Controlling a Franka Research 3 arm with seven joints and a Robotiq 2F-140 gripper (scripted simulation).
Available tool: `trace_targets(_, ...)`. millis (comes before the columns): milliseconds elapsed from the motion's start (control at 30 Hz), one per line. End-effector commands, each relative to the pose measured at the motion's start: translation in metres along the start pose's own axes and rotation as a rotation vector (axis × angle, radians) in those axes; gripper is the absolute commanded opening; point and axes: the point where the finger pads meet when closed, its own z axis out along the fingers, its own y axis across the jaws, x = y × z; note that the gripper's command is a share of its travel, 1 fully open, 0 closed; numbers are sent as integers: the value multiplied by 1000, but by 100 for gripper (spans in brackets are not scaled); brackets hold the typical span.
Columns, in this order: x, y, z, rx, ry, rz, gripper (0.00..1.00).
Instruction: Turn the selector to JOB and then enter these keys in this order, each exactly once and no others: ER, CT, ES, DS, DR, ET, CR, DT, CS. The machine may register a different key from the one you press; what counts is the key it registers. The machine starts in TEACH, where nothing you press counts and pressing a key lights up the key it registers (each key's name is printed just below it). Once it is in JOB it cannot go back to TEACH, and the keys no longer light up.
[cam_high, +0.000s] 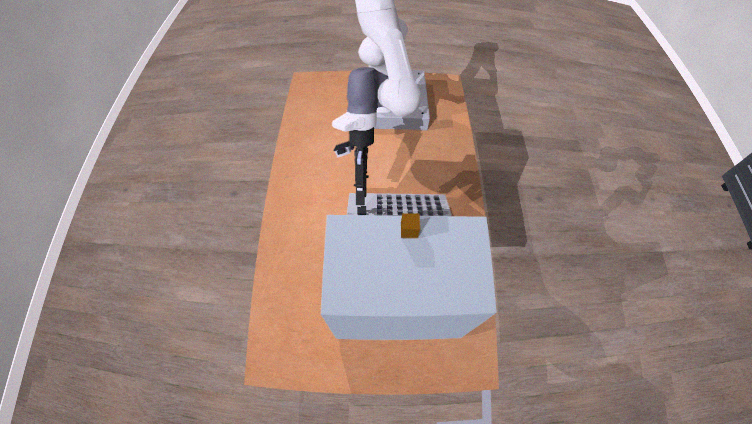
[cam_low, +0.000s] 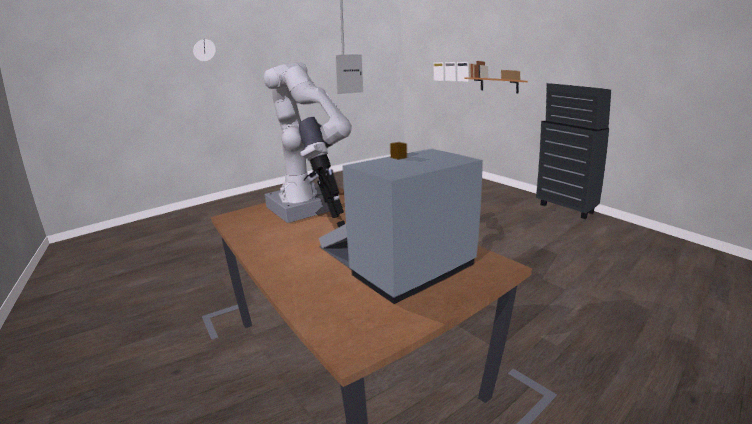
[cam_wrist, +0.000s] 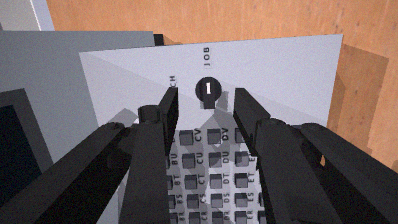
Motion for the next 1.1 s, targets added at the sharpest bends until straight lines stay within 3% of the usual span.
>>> trace_targets(0,-1,1,-3,-39,-3,-17,40)
trace_targets(767,-1,1,-10,-39,-2,-17,40)
trace_targets(800,-1,1,-10,-39,-2,-17,10)
trace_targets(1067,-1,1,-10,-39,-2,-17,10)
